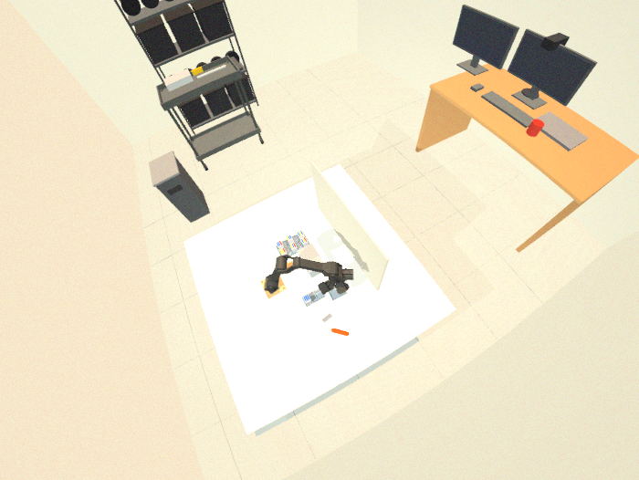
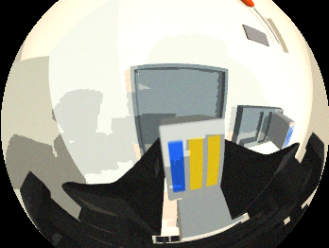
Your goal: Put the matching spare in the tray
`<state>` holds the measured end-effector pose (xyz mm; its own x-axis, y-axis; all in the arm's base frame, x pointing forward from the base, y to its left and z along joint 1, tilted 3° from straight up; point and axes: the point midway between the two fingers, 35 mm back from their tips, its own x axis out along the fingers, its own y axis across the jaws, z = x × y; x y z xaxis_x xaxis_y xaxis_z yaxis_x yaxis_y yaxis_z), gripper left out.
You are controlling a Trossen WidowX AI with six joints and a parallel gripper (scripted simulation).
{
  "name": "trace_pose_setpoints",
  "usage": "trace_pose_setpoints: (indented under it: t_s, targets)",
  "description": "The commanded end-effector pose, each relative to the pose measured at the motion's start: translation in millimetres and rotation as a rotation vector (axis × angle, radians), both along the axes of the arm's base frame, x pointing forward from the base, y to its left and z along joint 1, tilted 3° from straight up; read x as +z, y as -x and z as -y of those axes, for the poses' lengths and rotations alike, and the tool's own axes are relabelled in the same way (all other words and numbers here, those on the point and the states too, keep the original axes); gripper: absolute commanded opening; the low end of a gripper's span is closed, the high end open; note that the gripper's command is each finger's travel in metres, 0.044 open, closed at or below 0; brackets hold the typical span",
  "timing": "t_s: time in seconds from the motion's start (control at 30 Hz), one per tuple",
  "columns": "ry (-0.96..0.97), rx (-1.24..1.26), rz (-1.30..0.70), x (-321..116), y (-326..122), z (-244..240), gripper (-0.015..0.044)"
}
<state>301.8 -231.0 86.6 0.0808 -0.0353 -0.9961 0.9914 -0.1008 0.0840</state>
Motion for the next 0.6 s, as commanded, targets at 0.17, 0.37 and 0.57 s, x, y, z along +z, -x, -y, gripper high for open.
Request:
trace_pose_setpoints:
  t_s: [0.17,0.37,0.57]
  targets:
    - [0.002,-0.005,-0.003,-7,1,0,0.0000]
    - [0.002,-0.005,-0.003,-11,2,-1,0.0000]
    - [-0.001,0.000,-0.001,-11,1,-1,0.0053]
